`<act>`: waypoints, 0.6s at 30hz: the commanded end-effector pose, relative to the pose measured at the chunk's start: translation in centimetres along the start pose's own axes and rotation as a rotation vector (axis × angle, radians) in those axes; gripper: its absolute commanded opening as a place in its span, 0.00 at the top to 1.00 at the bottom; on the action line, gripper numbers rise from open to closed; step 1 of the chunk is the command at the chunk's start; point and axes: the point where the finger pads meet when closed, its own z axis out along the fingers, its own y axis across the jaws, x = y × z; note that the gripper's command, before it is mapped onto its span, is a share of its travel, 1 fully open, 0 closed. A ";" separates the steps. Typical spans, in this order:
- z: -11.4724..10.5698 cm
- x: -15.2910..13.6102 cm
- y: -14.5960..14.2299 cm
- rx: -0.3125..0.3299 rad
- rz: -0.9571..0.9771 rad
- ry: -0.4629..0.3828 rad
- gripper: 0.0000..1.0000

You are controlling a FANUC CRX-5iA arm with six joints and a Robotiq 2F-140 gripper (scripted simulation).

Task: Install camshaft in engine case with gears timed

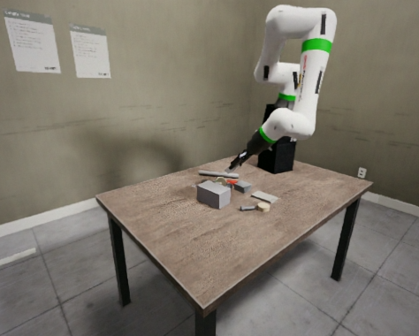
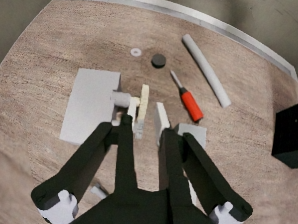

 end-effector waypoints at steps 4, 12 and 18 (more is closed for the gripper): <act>-1.4 1.2 -0.1 0.001 0.001 -0.001 0.73; -2.0 1.8 -0.1 0.001 0.001 -0.001 0.73; -2.0 1.8 -0.1 0.001 0.001 -0.001 0.73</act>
